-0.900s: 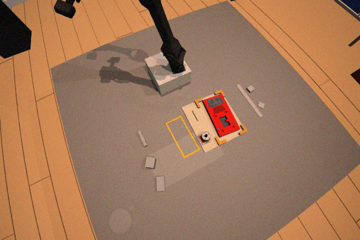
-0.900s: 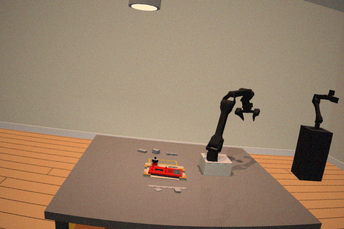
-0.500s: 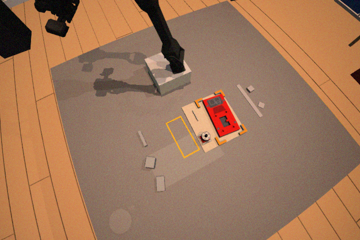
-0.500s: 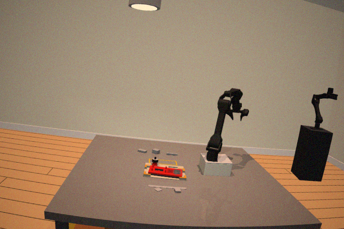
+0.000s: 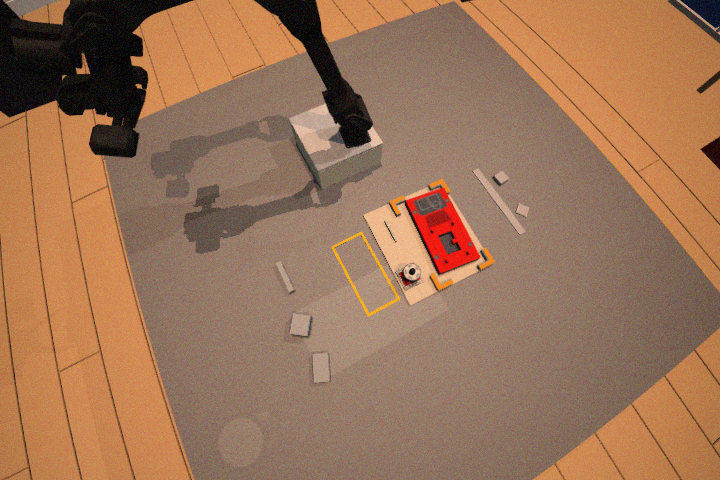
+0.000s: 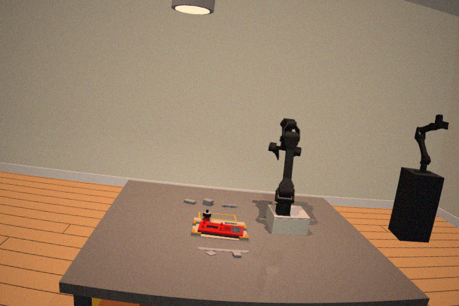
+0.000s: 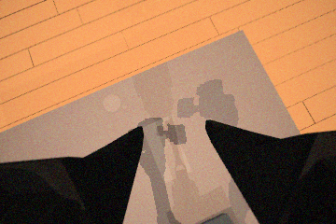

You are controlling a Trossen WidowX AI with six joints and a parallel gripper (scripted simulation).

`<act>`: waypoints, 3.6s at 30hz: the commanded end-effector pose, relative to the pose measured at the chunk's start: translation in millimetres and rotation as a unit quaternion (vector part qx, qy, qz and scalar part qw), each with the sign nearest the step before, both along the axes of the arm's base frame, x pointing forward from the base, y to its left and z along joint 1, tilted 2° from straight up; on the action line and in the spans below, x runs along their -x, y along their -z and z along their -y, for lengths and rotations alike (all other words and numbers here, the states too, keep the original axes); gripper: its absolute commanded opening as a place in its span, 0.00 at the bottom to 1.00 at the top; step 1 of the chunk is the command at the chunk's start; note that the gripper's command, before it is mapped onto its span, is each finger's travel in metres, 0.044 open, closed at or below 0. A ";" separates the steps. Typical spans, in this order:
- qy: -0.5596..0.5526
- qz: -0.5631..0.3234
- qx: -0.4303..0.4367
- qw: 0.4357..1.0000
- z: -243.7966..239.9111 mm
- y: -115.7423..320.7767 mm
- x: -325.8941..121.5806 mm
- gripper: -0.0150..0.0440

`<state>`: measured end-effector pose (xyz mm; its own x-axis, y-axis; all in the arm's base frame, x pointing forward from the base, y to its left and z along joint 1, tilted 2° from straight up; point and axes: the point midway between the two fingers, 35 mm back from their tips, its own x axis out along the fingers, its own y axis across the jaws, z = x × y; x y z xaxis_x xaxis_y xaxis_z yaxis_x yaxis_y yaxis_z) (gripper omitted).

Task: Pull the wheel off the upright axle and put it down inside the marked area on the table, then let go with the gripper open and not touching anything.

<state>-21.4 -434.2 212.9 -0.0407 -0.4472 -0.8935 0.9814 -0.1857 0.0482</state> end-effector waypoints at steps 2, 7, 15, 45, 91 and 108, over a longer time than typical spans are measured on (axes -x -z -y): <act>-0.040 0.023 -0.015 0.999 -7.9 12.6 -68.6 0.76; -0.070 0.039 -0.029 0.996 -21.8 21.8 -123.7 0.76; -0.101 0.057 -0.068 0.991 -59.7 43.4 -206.6 0.76; -0.176 0.033 -0.215 0.960 -362.0 121.8 -394.2 0.76; -0.168 0.013 -0.233 0.958 -435.6 207.7 -390.2 0.61; -0.168 0.013 -0.233 0.958 -435.6 205.6 -390.2 0.25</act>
